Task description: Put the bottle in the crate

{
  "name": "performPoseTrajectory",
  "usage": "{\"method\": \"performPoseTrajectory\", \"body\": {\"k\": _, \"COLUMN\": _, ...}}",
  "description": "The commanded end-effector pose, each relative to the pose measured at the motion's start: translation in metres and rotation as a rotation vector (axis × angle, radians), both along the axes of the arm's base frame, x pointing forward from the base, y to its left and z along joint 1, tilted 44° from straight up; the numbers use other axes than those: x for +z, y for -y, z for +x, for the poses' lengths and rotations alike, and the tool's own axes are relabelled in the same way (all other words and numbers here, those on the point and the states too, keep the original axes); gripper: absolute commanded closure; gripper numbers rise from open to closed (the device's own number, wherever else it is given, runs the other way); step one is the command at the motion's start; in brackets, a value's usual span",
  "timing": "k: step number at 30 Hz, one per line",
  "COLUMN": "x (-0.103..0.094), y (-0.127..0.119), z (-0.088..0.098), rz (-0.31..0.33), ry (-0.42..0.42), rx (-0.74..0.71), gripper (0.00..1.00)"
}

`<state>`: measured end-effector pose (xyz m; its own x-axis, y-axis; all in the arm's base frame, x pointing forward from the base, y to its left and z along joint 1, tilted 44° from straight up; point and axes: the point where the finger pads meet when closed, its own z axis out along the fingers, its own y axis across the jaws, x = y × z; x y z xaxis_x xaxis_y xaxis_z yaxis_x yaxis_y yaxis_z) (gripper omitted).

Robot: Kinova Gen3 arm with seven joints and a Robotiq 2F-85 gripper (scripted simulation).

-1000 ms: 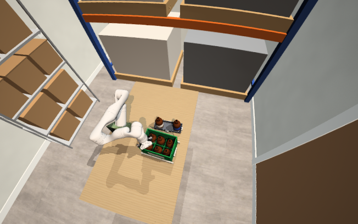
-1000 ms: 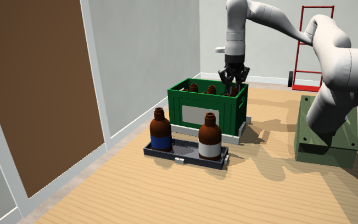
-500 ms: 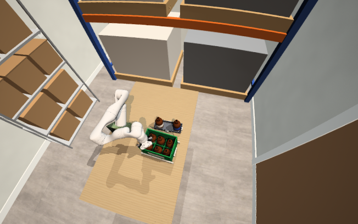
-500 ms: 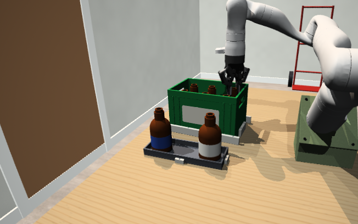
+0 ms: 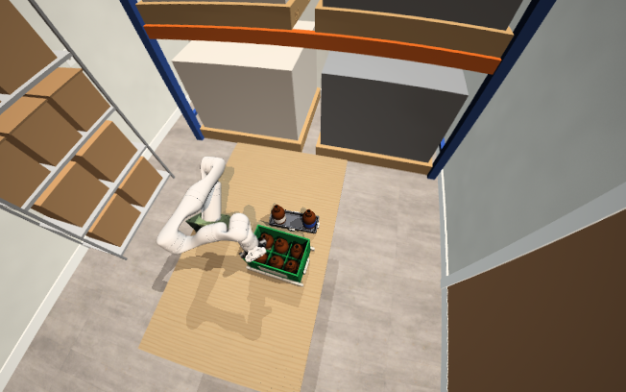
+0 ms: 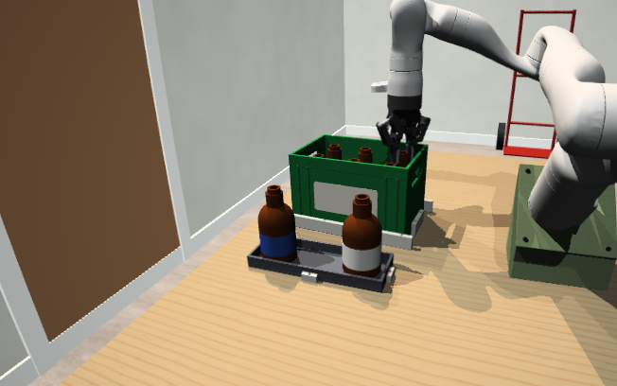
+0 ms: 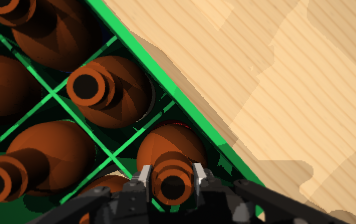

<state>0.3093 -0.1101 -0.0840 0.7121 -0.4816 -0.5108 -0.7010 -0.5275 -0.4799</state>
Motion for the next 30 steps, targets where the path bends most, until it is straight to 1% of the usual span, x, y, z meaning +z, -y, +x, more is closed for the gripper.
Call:
{"method": "performPoseTrajectory", "body": {"k": 1, "x": 0.0004, "y": 0.0008, "z": 0.0002, "rz": -0.001, "ry": 0.001, "rx": -0.001, "gripper": 1.0}}
{"method": "performPoseTrajectory", "body": {"k": 28, "x": 0.0004, "y": 0.0008, "z": 0.0002, "rz": -0.001, "ry": 0.001, "rx": -0.001, "gripper": 1.0}}
{"method": "performPoseTrajectory", "body": {"k": 29, "x": 0.0004, "y": 0.0008, "z": 0.0002, "rz": -0.001, "ry": 0.001, "rx": -0.001, "gripper": 0.36}}
{"method": "performPoseTrajectory", "body": {"k": 30, "x": 0.0004, "y": 0.0008, "z": 0.0002, "rz": -0.001, "ry": 0.001, "rx": -0.001, "gripper": 0.36}}
